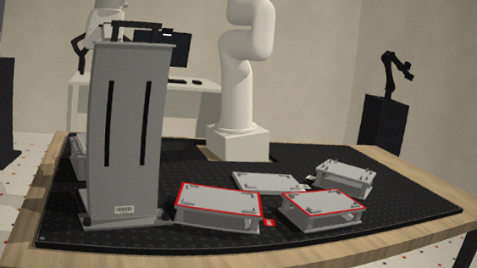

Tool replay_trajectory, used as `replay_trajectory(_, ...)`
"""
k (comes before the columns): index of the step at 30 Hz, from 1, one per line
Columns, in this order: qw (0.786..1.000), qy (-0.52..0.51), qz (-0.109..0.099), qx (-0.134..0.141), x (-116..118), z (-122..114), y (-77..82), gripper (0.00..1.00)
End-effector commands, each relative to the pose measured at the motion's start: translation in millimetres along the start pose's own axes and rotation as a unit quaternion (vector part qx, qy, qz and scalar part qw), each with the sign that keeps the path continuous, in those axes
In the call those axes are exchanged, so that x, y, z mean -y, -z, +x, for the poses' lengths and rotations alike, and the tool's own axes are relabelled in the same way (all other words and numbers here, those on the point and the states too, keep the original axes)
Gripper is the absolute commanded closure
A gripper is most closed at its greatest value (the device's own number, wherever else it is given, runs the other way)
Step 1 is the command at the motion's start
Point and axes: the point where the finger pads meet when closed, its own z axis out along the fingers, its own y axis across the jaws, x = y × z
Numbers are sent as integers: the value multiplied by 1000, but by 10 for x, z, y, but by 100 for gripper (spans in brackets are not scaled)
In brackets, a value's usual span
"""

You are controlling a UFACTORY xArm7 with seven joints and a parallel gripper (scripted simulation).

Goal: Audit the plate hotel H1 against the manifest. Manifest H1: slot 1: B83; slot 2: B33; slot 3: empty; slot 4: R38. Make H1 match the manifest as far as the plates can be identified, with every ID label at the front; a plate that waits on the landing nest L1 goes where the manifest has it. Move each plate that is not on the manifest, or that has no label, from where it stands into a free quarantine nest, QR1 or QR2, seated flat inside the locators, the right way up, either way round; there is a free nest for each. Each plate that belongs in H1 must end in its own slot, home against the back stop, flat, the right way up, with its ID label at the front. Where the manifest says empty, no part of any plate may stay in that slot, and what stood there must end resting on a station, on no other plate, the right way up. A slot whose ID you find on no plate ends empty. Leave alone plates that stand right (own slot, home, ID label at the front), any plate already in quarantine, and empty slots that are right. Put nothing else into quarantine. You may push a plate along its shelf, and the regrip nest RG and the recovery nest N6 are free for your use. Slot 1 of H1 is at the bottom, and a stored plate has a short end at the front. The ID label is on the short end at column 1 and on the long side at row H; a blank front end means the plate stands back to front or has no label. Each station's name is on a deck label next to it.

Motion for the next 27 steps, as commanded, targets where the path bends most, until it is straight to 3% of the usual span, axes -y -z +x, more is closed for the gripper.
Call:
replay_trajectory(1, 1000, 0, -2, -1, -14, 3, -65, 0)
replay_trajectory(27, 1000, 0, -2, -1, -15, 3, -433, 0)
